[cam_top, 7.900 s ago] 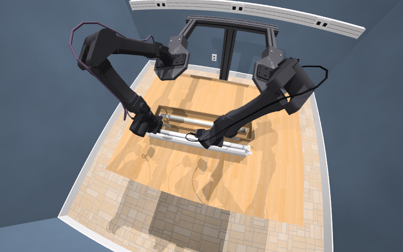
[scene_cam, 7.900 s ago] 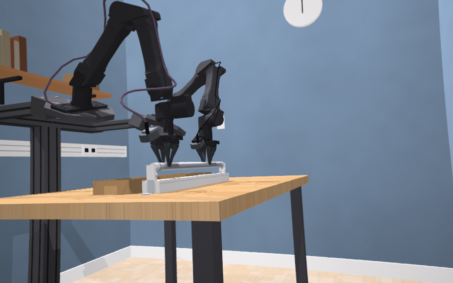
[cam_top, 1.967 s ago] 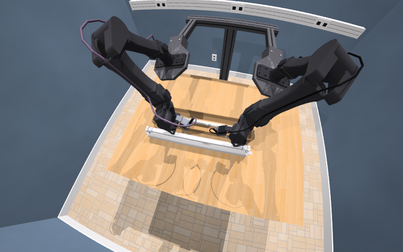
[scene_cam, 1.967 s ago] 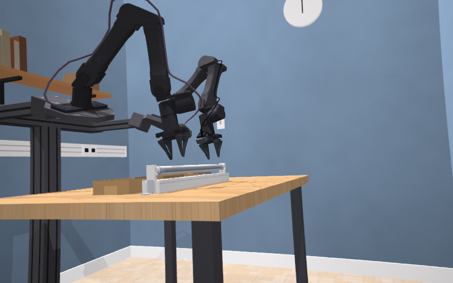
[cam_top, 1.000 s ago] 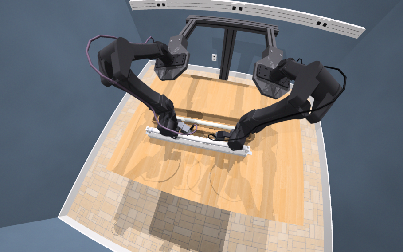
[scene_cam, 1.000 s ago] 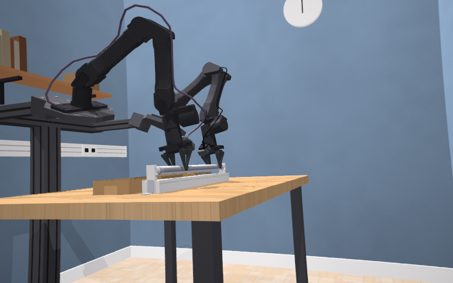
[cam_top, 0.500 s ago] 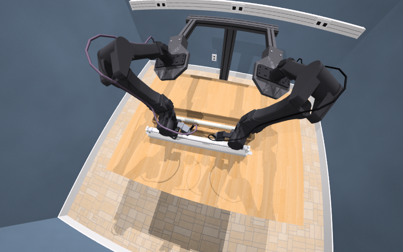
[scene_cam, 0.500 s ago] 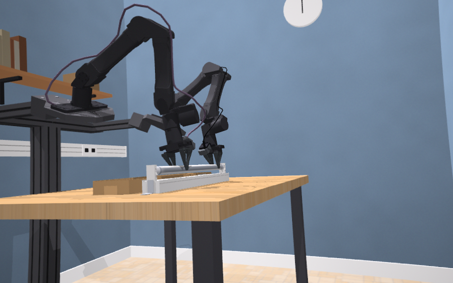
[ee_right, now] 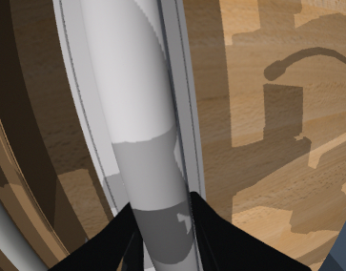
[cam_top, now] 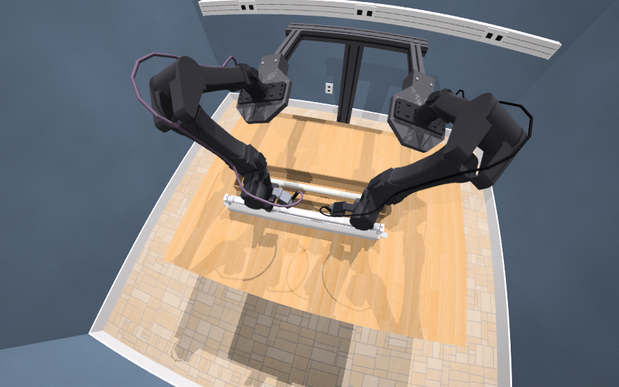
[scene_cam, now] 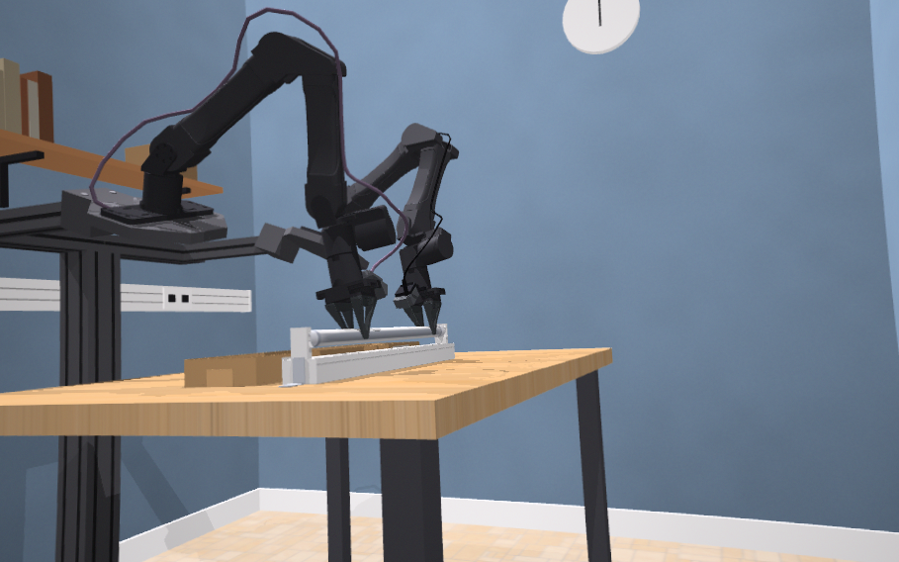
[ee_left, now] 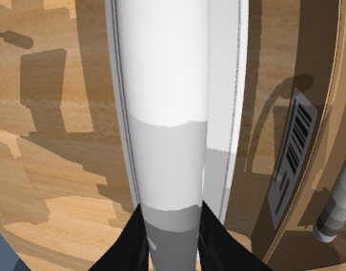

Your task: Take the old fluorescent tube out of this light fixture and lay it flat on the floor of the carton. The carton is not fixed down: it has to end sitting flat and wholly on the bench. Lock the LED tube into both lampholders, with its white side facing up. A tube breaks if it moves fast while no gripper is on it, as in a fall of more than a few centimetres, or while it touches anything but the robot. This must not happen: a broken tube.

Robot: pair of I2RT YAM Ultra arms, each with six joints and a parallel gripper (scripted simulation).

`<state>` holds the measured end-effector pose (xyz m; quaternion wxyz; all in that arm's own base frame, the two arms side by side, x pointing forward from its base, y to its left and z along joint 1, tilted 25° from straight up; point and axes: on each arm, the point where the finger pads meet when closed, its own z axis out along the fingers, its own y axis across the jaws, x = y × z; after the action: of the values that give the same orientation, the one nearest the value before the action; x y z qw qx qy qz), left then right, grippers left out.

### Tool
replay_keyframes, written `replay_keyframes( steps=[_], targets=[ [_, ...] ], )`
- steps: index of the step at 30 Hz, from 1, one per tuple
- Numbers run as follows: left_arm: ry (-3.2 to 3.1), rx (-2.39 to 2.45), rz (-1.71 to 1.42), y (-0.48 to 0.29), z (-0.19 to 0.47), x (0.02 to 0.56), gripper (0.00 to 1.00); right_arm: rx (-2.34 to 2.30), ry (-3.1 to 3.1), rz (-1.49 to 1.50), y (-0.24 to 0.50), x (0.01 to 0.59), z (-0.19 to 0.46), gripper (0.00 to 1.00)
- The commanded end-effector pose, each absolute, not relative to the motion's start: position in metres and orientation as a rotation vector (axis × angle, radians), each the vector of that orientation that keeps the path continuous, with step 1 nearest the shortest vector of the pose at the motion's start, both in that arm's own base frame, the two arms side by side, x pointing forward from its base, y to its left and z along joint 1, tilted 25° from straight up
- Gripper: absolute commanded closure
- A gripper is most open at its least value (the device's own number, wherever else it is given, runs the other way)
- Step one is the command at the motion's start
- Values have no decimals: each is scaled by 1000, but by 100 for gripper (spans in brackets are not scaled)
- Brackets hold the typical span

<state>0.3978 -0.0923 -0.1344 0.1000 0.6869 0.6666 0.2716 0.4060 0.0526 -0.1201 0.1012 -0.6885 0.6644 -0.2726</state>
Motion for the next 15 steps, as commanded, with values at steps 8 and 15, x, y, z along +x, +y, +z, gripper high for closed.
replay_keyframes(
  steps=[8, 15],
  targets=[
    [1967, 2057, 781, -94, -135, 390, 89, -2041, 1937, -790, 63, 408, -120, 89],
    [1967, 2057, 781, -94, -135, 390, 89, -2041, 1937, -790, 63, 408, -120, 89]
  ],
)
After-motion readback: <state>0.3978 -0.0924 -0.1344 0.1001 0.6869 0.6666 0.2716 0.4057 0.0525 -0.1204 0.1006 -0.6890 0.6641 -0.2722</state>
